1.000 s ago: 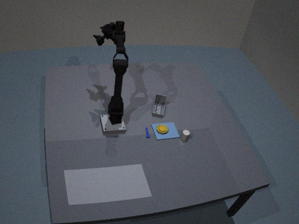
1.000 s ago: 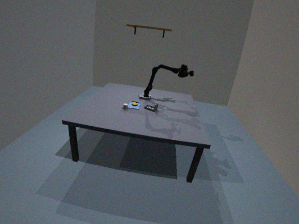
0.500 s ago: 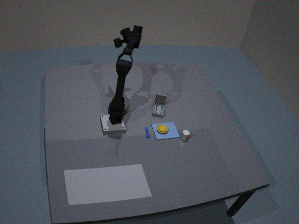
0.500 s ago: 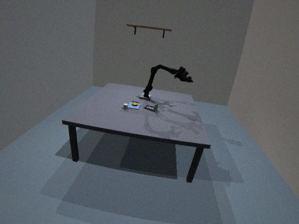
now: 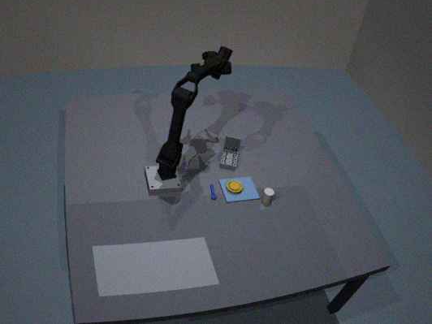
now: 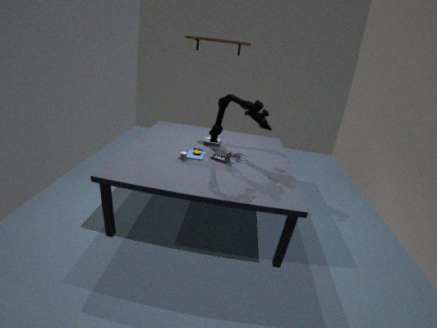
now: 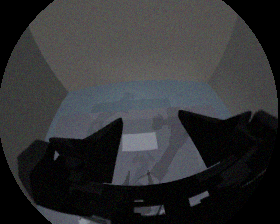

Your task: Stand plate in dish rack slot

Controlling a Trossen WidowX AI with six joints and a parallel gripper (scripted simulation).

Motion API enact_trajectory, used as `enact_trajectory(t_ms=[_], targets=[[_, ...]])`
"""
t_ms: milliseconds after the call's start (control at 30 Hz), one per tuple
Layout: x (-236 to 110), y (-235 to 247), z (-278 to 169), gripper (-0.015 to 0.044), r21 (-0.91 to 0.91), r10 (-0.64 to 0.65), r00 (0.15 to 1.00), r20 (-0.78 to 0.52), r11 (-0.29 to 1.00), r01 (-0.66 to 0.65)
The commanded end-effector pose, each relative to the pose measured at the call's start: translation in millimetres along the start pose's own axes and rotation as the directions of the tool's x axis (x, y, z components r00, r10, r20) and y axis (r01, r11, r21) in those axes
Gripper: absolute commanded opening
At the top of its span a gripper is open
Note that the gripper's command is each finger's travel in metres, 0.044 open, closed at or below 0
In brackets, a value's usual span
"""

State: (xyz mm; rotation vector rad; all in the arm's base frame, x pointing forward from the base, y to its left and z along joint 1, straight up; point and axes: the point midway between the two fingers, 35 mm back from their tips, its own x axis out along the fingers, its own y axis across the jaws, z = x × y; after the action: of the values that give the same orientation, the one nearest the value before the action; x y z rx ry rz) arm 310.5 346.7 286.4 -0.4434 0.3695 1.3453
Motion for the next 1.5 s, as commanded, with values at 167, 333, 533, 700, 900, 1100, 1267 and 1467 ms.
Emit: enact_trajectory(t_ms=[167,333,533,700,900,1100,1267,1467], targets=[[-46,-57,-56,0.0400,0.185,-0.155,0.976,-0.156,0.966,0.183],[-77,-83,-92,0.0400,0.275,-0.220,0.940,-0.259,0.917,0.291],[-119,-105,-135,0.0400,0.366,-0.271,0.882,-0.386,0.833,0.416],[-156,-115,-167,0.0400,0.402,-0.300,0.827,-0.476,0.762,0.508],[-202,-119,-205,0.0400,0.445,-0.303,0.755,-0.581,0.659,0.607],[-246,-111,-242,0.0400,0.498,-0.263,0.683,-0.681,0.518,0.696],[-282,-98,-270,0.0400,0.522,-0.207,0.626,-0.752,0.392,0.757],[-325,-73,-300,0.0400,0.529,-0.113,0.564,-0.818,0.238,0.815]])
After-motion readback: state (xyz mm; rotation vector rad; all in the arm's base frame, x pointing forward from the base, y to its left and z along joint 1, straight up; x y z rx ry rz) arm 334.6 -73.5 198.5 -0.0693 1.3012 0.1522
